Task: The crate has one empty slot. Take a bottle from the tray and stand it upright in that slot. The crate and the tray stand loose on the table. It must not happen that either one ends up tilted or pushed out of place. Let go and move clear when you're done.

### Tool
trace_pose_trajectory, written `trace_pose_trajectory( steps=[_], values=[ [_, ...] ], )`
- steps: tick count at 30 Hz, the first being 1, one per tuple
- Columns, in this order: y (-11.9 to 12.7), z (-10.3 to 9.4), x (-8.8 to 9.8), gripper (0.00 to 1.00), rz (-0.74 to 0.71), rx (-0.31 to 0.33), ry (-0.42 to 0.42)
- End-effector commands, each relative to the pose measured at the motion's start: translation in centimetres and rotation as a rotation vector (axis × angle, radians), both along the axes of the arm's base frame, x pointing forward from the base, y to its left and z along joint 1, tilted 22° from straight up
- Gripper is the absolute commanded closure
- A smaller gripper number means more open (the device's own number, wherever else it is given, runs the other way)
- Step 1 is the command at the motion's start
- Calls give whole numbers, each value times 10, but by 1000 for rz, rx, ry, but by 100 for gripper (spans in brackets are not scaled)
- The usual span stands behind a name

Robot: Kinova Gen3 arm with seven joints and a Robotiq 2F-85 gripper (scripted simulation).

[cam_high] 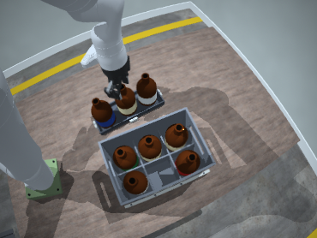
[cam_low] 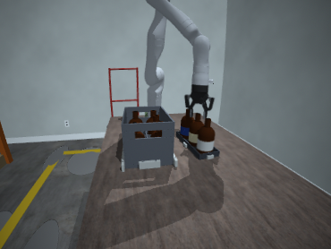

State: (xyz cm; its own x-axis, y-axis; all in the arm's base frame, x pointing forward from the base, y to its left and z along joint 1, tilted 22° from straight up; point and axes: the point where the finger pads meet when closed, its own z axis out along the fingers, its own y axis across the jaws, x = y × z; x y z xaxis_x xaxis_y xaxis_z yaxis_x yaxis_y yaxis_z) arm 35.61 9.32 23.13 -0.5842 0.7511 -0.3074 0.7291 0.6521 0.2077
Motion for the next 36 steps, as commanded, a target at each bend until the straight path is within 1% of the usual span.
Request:
trace_pose_trajectory(
  steps=[1, 22, 23, 36],
  values=[
    [0, 0, 0, 36, 0, 1, -1],
    [0, 0, 0, 36, 0, 1, -1],
    [0, 0, 0, 100, 0, 1, -1],
    [0, 0, 0, 100, 0, 1, -1]
  ],
)
